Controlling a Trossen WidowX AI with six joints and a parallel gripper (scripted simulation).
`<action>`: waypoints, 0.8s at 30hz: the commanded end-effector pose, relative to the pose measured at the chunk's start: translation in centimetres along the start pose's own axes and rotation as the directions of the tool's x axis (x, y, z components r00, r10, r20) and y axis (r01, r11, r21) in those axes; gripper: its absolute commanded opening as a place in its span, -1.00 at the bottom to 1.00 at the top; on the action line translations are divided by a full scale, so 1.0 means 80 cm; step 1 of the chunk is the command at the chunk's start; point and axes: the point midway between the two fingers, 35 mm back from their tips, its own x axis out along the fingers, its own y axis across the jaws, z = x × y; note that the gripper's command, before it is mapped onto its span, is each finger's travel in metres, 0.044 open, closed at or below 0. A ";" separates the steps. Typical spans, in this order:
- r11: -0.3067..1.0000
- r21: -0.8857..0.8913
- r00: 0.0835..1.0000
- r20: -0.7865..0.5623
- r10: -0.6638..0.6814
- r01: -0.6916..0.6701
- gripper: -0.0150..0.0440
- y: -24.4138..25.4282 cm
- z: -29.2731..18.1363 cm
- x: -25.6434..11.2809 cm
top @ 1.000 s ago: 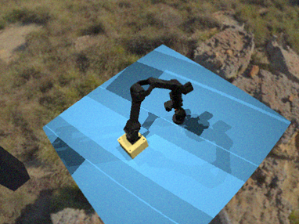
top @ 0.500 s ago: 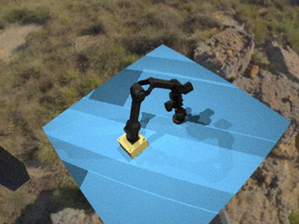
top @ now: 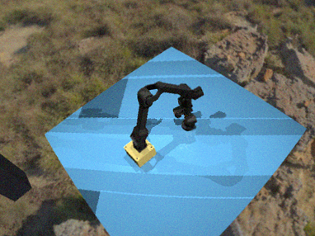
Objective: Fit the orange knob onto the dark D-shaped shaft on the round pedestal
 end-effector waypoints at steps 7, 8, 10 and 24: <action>1.000 -0.007 1.000 0.000 -0.001 0.001 -0.49 0.000 0.000 0.003; 1.000 -0.007 1.000 0.000 -0.001 0.001 -0.49 0.000 0.000 0.003; 1.000 -0.007 1.000 0.000 -0.001 0.001 -0.49 0.000 0.000 0.003; 0.999 -0.039 1.000 0.000 -0.001 0.001 -0.49 0.000 -0.001 0.003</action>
